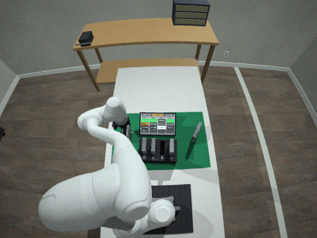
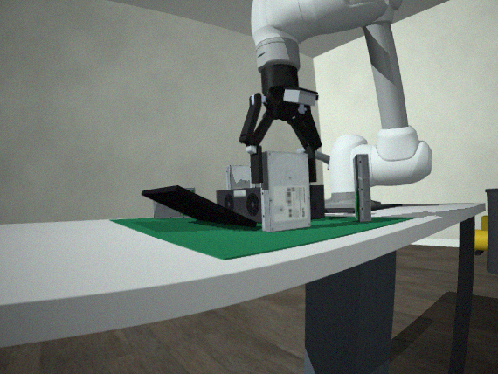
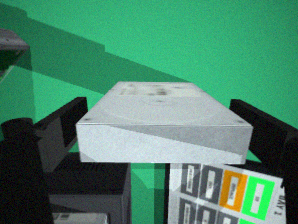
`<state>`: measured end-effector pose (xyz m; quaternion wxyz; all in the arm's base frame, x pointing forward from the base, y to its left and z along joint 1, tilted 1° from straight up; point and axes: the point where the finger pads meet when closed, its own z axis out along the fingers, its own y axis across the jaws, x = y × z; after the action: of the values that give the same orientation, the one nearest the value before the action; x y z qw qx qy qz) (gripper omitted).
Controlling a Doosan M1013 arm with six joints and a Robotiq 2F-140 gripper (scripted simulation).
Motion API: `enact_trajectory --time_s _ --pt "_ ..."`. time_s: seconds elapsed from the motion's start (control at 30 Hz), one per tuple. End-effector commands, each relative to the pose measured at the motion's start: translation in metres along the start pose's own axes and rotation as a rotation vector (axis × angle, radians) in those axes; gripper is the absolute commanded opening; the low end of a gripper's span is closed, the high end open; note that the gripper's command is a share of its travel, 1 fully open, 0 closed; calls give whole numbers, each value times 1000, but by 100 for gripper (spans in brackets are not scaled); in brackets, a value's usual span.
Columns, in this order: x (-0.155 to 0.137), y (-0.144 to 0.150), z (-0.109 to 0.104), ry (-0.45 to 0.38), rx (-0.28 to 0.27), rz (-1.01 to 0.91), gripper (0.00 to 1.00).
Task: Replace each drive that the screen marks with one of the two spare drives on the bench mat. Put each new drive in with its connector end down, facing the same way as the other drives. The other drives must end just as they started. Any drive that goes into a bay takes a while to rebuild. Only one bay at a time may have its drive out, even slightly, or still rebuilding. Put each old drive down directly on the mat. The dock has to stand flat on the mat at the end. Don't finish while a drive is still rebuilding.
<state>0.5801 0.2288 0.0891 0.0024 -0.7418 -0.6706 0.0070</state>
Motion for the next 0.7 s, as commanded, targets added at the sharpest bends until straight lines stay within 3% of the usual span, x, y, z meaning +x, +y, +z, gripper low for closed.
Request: enact_trajectory --time_s 0.0,0.43,0.67 --pt "0 0 -1 1 -1 0 89" --pt "0 0 -1 1 -1 0 89" --pt "0 0 -13 1 -1 0 89"
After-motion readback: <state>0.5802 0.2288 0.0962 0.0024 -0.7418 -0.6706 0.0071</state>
